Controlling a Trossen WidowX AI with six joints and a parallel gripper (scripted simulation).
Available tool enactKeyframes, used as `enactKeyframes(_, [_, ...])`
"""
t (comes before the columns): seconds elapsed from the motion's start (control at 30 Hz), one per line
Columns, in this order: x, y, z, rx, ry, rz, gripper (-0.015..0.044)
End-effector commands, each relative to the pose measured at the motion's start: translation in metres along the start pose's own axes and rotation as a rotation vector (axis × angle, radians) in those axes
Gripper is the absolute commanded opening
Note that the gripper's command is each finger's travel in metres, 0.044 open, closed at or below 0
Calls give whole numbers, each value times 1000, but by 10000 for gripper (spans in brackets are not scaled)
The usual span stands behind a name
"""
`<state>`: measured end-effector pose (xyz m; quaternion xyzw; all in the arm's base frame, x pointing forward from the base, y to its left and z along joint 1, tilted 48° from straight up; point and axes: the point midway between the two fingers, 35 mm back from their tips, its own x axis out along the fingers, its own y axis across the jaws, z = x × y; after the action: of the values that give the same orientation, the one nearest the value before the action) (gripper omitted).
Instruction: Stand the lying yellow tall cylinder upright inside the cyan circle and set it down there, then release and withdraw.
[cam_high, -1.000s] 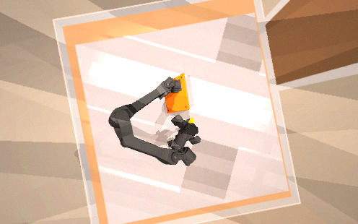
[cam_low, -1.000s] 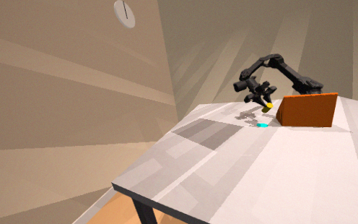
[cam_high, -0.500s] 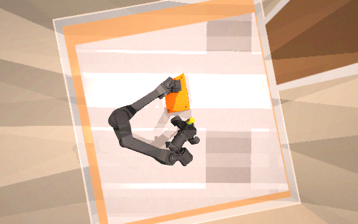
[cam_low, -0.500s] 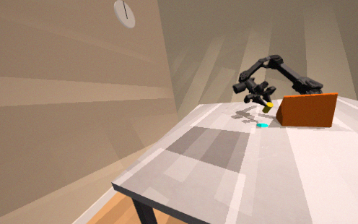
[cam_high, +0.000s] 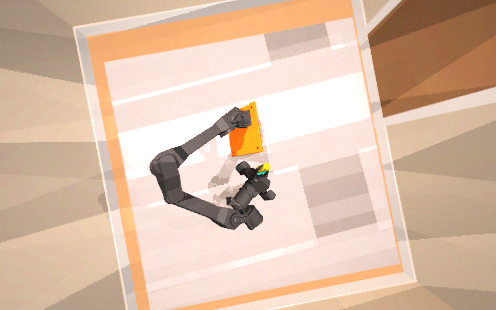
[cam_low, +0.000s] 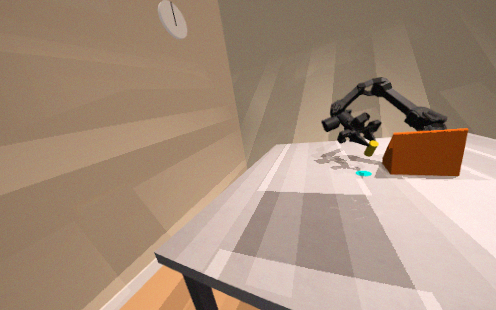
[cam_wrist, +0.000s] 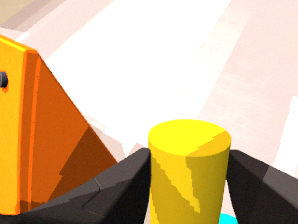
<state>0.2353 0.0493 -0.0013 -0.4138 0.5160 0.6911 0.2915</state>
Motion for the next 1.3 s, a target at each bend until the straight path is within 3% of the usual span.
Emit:
enactKeyframes(0.0, [-3,-2,2,-11,-31,-11,105])
enactKeyframes(1.27, [-17,-4,1,-44,-289,-95,105])
